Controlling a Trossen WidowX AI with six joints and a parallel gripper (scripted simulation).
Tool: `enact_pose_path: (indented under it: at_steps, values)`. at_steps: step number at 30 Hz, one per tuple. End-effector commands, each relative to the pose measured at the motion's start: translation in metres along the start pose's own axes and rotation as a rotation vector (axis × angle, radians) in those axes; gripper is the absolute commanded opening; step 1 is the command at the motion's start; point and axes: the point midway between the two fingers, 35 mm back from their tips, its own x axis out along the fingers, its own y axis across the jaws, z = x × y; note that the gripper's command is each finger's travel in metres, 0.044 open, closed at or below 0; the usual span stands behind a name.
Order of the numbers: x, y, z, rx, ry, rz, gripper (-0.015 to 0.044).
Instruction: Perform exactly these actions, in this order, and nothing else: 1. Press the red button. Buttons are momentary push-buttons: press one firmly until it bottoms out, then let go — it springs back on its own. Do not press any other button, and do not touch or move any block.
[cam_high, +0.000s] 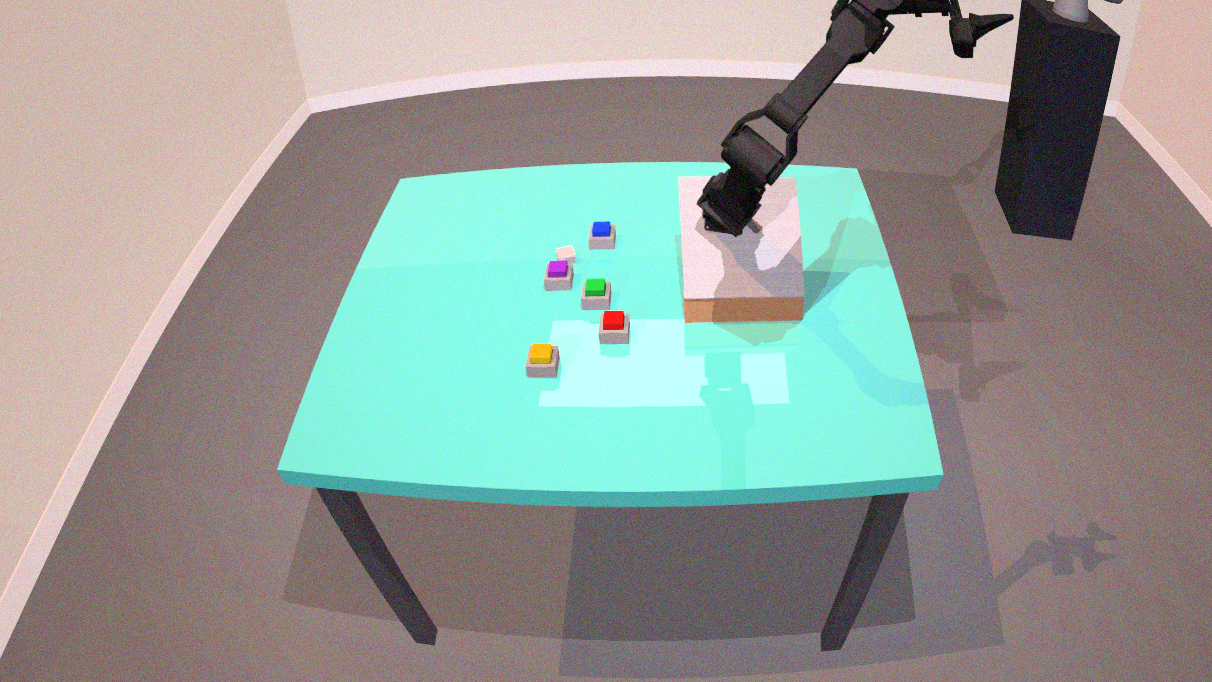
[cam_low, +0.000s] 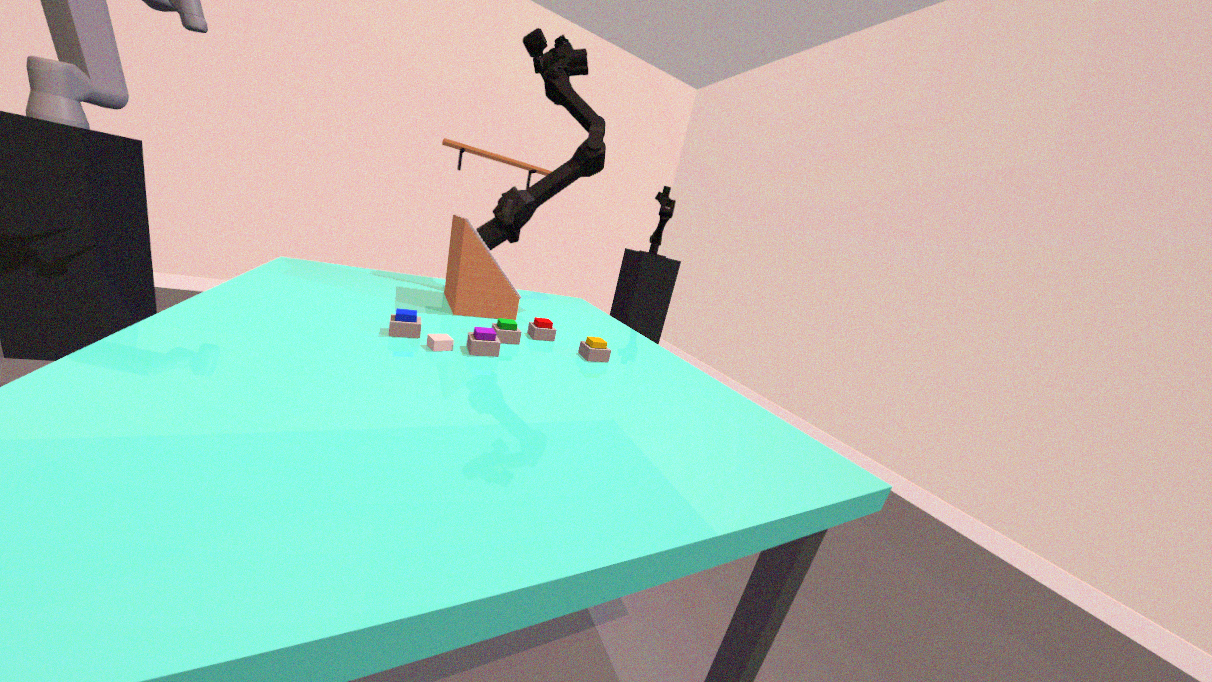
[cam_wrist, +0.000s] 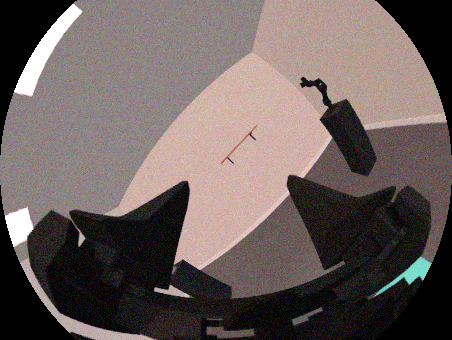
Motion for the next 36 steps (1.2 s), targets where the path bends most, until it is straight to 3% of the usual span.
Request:
enact_pose_path:
  at_steps: [1,10,19,27,36]
  values:
    - [-0.04,0.065,-0.013,-0.034,0.046,0.242,0.04]
    - [-0.174,0.18,-0.039,-0.116,0.132,0.785,0.04]
    - [-0.343,0.229,-0.063,-0.214,0.207,1.316,0.04]
    - [-0.498,0.21,-0.086,-0.333,0.277,1.778,0.04]
    - [-0.648,0.118,-0.116,-0.539,0.372,2.279,0.04]
